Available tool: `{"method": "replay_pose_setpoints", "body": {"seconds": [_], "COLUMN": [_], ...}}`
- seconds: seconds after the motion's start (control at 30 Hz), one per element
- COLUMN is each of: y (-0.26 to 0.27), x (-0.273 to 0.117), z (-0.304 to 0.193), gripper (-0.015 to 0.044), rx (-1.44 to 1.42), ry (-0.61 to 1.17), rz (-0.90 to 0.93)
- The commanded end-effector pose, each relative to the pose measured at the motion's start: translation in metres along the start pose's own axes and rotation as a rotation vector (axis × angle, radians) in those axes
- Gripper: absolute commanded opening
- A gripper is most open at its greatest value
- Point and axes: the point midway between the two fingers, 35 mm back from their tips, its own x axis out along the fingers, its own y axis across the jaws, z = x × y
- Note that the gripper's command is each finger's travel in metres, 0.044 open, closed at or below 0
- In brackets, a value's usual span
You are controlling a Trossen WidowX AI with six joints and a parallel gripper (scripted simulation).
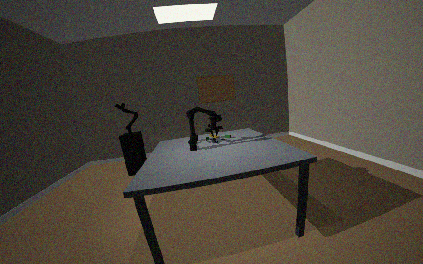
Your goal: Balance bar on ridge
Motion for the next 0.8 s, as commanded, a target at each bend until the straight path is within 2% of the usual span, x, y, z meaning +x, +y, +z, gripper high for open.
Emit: {"method": "replay_pose_setpoints", "body": {"seconds": [0.0, 0.77], "y": [-0.0001, 0.0001], "x": [0.0012, 0.0031], "z": [0.0009, 0.001], "gripper": [0.0, 0.0], "rx": [-0.003, -0.003], "ry": [-0.005, -0.005], "rz": [0.002, 0.002]}}
